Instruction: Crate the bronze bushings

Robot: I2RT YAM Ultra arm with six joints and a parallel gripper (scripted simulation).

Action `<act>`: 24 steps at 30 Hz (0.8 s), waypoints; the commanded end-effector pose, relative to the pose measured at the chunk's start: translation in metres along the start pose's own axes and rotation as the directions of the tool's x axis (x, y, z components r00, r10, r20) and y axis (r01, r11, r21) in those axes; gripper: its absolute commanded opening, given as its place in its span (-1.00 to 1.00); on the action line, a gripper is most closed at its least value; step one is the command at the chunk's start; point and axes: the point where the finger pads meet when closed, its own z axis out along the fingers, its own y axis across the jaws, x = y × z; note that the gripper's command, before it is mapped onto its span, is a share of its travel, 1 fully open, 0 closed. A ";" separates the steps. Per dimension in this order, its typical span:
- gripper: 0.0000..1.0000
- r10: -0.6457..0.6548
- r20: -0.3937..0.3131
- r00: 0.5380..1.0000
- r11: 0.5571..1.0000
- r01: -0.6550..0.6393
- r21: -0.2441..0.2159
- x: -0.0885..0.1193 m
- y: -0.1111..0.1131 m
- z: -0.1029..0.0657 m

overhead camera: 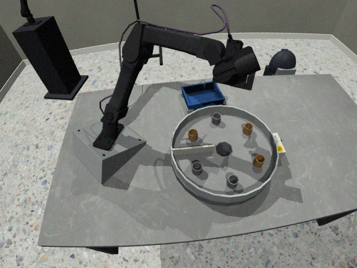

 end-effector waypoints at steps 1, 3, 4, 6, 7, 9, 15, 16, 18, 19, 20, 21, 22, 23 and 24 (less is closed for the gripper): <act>1.00 -0.019 0.004 1.000 1.000 0.019 0.008 -0.006 0.000 -0.003; 1.00 -0.019 0.004 1.000 1.000 0.019 0.008 -0.006 0.000 -0.003; 1.00 -0.019 0.004 1.000 1.000 0.019 0.008 -0.006 0.000 -0.003; 1.00 -0.019 0.004 1.000 1.000 0.019 0.008 -0.006 0.000 -0.003; 1.00 -0.019 0.004 1.000 1.000 0.019 0.008 -0.006 0.000 -0.003; 1.00 -0.019 0.004 1.000 1.000 0.019 0.008 -0.006 0.000 -0.003; 1.00 -0.019 0.004 1.000 1.000 0.019 0.008 -0.006 0.000 -0.003; 1.00 -0.019 0.004 1.000 1.000 0.019 0.008 -0.006 0.000 -0.003; 1.00 -0.015 -0.002 1.000 1.000 0.015 0.011 -0.005 0.000 -0.004; 1.00 -0.007 -0.017 1.000 1.000 0.007 0.023 -0.001 0.001 -0.007; 1.00 0.000 -0.038 0.999 0.999 0.002 0.037 0.003 0.002 -0.010; 1.00 0.009 -0.073 0.997 0.998 -0.005 0.056 0.011 0.001 -0.014; 1.00 0.024 -0.125 0.992 0.997 -0.014 0.081 0.022 0.001 -0.019; 1.00 0.044 -0.191 0.981 0.994 -0.023 0.109 0.036 0.002 -0.027; 1.00 0.069 -0.271 0.960 0.990 -0.033 0.135 0.053 0.005 -0.037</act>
